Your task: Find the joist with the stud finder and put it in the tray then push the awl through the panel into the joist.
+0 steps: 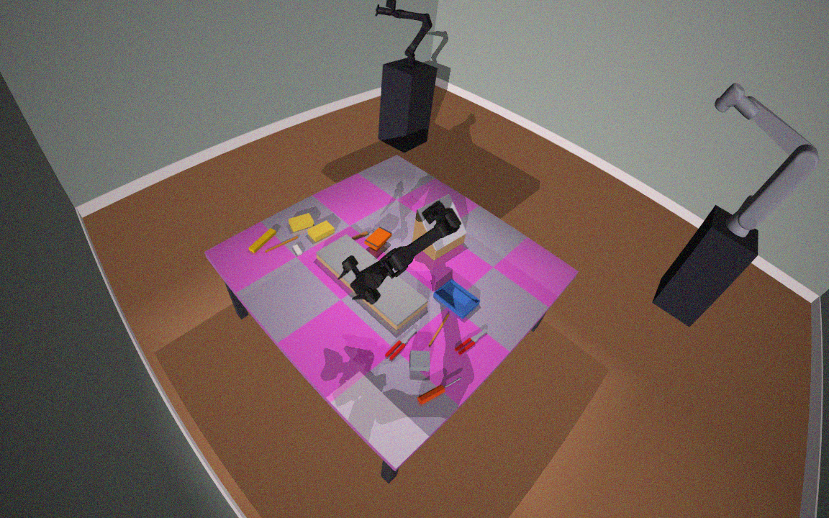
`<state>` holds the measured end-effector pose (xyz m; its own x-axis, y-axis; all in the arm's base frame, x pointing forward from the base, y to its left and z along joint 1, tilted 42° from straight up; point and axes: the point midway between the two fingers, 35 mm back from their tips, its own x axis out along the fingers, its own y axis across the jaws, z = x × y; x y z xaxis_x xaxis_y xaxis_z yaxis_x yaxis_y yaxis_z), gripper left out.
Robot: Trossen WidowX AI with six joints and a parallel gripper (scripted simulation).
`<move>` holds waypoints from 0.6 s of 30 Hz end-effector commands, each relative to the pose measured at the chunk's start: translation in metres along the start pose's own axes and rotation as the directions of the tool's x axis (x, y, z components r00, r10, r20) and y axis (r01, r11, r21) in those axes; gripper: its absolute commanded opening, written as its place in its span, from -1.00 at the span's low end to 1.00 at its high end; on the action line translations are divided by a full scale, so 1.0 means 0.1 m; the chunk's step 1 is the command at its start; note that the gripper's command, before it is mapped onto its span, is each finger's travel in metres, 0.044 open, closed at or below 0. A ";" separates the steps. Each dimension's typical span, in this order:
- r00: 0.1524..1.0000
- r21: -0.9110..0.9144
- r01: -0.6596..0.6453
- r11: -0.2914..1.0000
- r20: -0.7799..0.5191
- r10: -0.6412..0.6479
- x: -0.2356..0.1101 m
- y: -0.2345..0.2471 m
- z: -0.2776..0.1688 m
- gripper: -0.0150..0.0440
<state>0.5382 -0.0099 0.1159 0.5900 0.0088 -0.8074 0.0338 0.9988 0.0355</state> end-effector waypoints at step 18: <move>0.814 0.052 -0.300 0.952 -0.506 0.285 0.33 -1.42 -2.94 1.00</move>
<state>0.3595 -0.1366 -0.0660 0.1399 0.2215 -0.9651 -0.0796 0.9740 0.2120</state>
